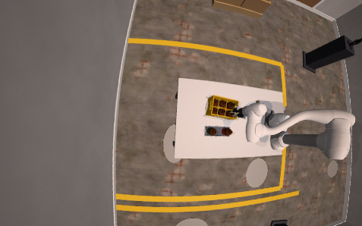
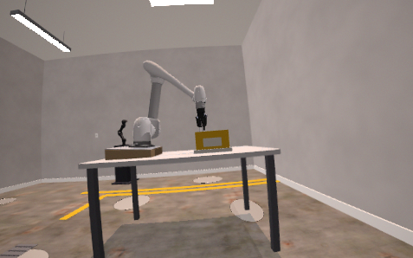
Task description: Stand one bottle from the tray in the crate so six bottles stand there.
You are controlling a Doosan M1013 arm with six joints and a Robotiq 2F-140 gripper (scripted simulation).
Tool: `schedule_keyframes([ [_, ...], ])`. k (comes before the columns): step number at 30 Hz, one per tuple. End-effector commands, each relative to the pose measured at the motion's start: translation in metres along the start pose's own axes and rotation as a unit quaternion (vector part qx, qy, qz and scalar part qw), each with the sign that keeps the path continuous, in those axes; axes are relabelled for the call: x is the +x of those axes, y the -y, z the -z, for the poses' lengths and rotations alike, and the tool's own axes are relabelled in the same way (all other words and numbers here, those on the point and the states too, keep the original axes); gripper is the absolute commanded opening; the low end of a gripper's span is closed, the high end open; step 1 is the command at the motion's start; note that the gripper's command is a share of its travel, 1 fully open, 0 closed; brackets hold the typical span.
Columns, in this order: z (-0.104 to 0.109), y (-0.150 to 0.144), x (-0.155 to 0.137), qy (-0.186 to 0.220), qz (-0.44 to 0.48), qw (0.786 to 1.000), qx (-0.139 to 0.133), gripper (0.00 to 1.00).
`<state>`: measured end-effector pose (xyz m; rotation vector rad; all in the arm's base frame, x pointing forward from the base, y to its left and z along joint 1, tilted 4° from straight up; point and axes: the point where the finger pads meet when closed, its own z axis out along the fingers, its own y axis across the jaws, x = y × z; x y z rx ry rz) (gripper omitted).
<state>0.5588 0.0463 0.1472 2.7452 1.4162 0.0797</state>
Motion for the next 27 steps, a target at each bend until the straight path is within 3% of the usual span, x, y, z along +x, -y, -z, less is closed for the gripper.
schedule_keyframes([
  [1, 0.0001, 0.0000, 0.0000, 0.000, 0.000, 1.000, 0.000, 0.00],
  [27, -0.0036, 0.0000, 0.0000, 0.000, 0.000, 1.000, 0.000, 0.00],
])
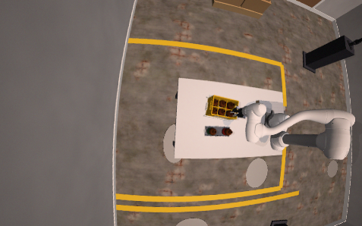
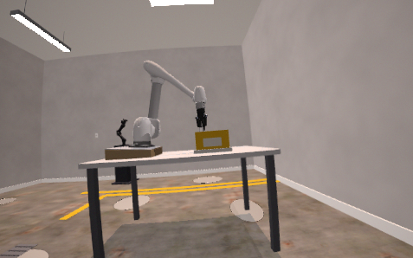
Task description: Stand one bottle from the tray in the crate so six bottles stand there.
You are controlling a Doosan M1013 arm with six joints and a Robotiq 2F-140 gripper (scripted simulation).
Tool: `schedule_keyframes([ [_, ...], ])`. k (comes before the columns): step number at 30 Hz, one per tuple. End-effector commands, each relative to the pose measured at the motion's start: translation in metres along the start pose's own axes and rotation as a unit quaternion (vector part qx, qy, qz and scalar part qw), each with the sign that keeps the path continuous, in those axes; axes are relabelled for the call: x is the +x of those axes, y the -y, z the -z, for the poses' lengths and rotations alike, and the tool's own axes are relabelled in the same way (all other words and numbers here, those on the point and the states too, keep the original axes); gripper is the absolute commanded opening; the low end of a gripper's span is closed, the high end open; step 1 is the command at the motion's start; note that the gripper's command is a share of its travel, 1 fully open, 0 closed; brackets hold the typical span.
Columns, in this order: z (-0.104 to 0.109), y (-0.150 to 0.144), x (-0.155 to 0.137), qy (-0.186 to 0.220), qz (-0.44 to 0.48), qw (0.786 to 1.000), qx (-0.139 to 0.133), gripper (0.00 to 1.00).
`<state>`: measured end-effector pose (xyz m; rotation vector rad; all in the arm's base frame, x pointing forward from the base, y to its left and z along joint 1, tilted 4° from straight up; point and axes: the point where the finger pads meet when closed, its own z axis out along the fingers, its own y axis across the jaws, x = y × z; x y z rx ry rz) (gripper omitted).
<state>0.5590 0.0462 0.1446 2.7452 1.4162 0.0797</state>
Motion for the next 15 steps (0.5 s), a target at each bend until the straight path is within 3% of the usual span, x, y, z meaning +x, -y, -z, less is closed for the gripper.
schedule_keyframes([
  [1, -0.0014, 0.0000, 0.0000, 0.000, 0.000, 1.000, 0.000, 0.00],
  [15, -0.0069, 0.0000, 0.0000, 0.000, 0.000, 1.000, 0.000, 0.00],
])
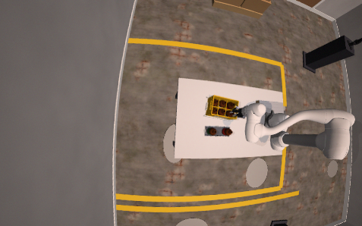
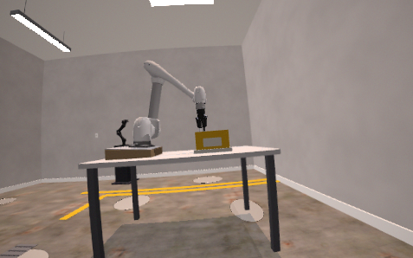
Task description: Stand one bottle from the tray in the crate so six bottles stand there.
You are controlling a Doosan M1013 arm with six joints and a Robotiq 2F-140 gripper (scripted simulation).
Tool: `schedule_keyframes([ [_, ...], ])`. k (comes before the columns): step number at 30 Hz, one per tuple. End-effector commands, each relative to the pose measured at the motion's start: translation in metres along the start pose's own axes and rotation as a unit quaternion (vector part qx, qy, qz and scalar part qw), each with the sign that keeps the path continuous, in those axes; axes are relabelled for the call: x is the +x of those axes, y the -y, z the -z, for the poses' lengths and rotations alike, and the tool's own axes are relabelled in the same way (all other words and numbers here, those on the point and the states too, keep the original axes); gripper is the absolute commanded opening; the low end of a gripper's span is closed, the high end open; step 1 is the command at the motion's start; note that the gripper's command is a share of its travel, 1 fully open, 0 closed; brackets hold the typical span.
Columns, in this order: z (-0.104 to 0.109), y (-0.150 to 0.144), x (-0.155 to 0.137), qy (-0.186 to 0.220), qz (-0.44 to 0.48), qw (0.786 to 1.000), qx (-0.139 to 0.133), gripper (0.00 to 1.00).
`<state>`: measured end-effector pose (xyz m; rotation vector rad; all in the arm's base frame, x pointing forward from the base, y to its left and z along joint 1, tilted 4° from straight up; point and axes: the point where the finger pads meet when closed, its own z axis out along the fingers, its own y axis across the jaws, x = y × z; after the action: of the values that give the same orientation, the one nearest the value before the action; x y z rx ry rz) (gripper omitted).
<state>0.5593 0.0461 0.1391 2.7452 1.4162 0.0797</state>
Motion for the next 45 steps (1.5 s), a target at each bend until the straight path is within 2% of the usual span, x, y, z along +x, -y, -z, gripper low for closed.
schedule_keyframes([
  [1, -0.0019, 0.0000, 0.0000, 0.000, 0.000, 1.000, 0.000, 0.00],
  [45, -0.0108, 0.0000, 0.0000, 0.000, 0.000, 1.000, 0.000, 0.00],
])
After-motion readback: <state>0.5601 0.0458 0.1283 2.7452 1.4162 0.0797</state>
